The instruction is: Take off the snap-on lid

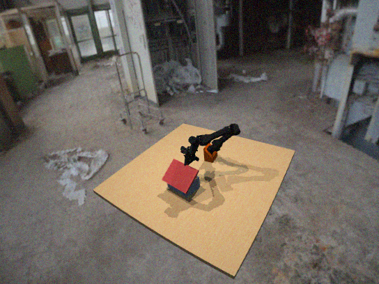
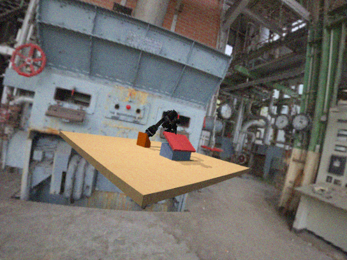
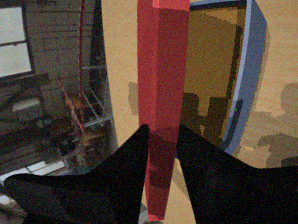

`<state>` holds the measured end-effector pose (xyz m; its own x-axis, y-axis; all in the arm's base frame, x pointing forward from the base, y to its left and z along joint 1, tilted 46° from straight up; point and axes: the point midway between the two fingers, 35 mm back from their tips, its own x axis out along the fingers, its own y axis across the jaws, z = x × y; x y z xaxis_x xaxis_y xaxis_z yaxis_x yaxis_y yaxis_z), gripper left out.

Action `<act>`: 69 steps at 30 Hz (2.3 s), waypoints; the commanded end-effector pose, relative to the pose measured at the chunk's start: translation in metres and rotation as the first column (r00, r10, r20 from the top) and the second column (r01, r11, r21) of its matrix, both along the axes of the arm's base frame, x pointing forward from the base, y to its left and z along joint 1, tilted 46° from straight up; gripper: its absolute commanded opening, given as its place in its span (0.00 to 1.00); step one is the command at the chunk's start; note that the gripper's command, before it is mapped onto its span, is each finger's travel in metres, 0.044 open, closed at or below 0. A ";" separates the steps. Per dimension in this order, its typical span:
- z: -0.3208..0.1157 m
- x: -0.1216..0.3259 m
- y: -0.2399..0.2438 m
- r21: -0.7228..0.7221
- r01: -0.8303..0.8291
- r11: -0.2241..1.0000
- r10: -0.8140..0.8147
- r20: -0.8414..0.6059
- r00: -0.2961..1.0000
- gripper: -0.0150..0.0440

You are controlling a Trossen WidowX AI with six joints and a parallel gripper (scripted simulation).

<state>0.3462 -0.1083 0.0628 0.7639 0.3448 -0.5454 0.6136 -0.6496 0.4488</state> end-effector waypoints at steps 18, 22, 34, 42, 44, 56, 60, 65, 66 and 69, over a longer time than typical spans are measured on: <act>0.019 0.021 -0.027 -0.006 0.004 1.000 -0.004 0.007 1.000 0.25; 0.022 0.021 -0.031 -0.006 0.004 1.000 -0.004 0.007 1.000 0.25; 0.033 0.020 -0.043 -0.007 0.004 1.000 -0.004 0.007 1.000 0.25; 0.040 0.020 -0.050 -0.007 0.004 1.000 -0.004 0.006 1.000 0.25; 0.042 0.020 -0.052 -0.007 0.004 1.000 -0.004 0.006 1.000 0.25; 0.043 0.019 -0.040 -0.006 0.004 1.000 -0.004 0.006 1.000 0.25; 0.048 0.019 -0.034 -0.006 0.004 1.000 -0.004 0.006 1.000 0.25; 0.056 0.020 -0.027 -0.005 0.004 1.000 -0.004 0.006 1.000 0.25; 0.057 0.020 -0.026 -0.005 0.004 1.000 -0.004 0.006 1.000 0.25; 0.061 0.020 -0.022 -0.005 0.004 1.000 -0.004 0.006 1.000 0.25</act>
<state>0.3665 -0.1337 0.1146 0.7613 0.3494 -0.5462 0.6168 -0.6500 0.4438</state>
